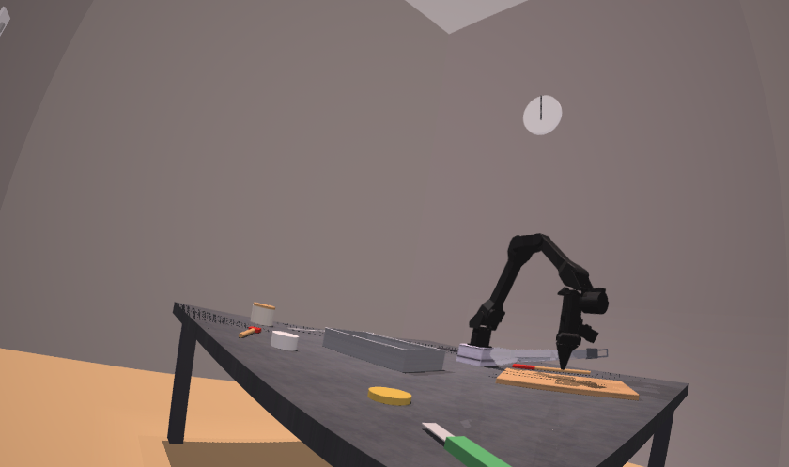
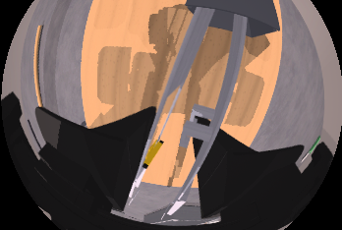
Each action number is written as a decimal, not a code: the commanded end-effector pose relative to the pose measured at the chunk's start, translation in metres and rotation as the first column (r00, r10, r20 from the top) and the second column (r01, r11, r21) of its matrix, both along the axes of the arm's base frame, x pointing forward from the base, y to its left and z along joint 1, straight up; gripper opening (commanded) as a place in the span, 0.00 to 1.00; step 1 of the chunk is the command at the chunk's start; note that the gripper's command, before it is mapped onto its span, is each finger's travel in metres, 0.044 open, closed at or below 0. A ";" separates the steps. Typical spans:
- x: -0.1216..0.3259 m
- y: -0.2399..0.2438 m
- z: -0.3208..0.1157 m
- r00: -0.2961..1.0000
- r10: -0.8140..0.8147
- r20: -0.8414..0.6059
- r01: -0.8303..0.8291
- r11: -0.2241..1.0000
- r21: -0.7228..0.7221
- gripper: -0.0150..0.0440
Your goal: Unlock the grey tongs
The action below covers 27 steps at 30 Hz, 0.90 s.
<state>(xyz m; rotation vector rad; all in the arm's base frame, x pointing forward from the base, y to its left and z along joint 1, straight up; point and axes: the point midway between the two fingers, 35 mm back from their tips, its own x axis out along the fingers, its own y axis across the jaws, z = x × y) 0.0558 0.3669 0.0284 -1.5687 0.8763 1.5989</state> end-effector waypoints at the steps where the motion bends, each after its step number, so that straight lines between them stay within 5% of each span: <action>1: 0.000 0.000 0.000 1.000 0.000 0.000 0.000 1.000 0.000 0.67; 9: 0.000 0.000 0.000 1.000 0.000 0.000 0.000 1.000 0.000 1.00; 14: -0.016 -0.005 0.008 1.000 0.001 0.000 -0.001 1.000 0.000 1.00; 22: -0.121 -0.072 0.056 1.000 0.006 -0.003 -0.006 1.000 -0.005 1.00; 27: -0.129 -0.080 0.060 1.000 0.006 -0.005 -0.006 1.000 -0.006 1.00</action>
